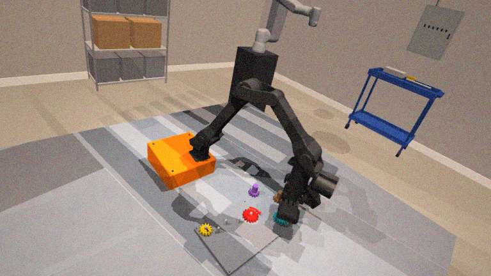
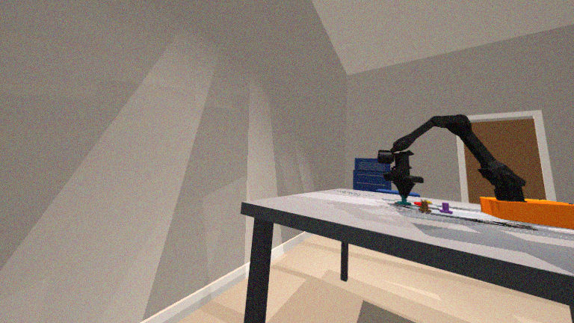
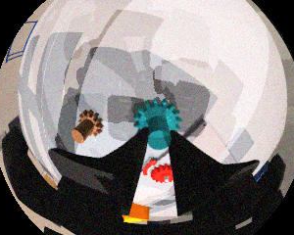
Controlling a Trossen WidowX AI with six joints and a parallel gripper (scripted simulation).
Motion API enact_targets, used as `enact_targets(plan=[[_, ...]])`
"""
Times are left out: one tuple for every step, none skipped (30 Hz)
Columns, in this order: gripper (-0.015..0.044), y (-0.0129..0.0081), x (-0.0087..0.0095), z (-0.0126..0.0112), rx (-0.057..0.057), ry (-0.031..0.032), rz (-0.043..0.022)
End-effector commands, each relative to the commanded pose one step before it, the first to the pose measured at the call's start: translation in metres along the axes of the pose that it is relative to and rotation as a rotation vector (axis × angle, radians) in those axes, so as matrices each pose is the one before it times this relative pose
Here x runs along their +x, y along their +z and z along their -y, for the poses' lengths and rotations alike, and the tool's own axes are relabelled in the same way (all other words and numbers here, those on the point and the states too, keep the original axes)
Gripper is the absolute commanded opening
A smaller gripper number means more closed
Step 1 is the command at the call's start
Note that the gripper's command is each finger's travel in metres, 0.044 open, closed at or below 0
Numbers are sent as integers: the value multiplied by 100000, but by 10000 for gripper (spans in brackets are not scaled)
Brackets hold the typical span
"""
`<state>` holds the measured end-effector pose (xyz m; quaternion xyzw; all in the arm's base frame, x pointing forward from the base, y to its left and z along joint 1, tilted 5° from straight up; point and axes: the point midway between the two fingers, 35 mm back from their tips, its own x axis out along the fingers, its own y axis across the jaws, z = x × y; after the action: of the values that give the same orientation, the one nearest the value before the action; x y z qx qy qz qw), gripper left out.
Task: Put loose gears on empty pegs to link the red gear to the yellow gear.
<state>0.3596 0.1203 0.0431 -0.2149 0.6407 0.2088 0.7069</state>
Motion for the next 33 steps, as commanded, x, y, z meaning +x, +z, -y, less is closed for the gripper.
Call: enact_targets(plan=[[0, 656, -1608, 156, 233, -792, 2320], [0, 73, -260, -4, 97, 29, 135], [0, 71, -260, -5, 97, 29, 134], [0, 69, -261, -6, 96, 29, 134], [0, 45, -227, 6, -16, -5, -18], [0, 43, -228, 5, -16, -5, -18], [0, 41, -228, 5, -16, -5, -18], [0, 39, -229, 4, -16, -5, -18], [0, 37, -229, 4, -16, -5, -19], [0, 35, -230, 3, -16, -5, -19], [0, 34, -231, 3, -16, -5, -19], [0, 32, -231, 2, -16, -5, -19], [0, 30, -232, 2, -16, -5, -19], [0, 28, -232, 1, -16, -5, -19], [0, 26, -233, 1, -16, -5, -20], [0, 24, -233, 0, -16, -4, -20], [0, 22, -233, 0, -16, -4, -20], [0, 20, -234, -1, -16, -4, -20], [0, 18, -234, -1, -16, -4, -20], [0, 16, -235, -2, -16, -4, -20], [0, 14, -235, -2, -16, -4, -21], [0, 12, -235, -3, -16, -4, -21], [0, 10, -236, -3, -16, -4, -21], [0, 8, -236, -4, -16, -4, -21], [0, 6, -236, -4, -16, -4, -21], [0, 4, -237, -5, -16, -4, -21], [0, 2, -237, -5, -16, -4, -22], [0, 0, -237, -6, -17, -4, -22], [0, -2, -237, -6, -17, -4, -22], [0, -4, -237, -7, -17, -4, -22], [0, -6, -238, -7, -17, -4, -22], [0, -8, -238, -8, -17, -4, -22], [0, -10, -238, -8, -17, -4, -23]])
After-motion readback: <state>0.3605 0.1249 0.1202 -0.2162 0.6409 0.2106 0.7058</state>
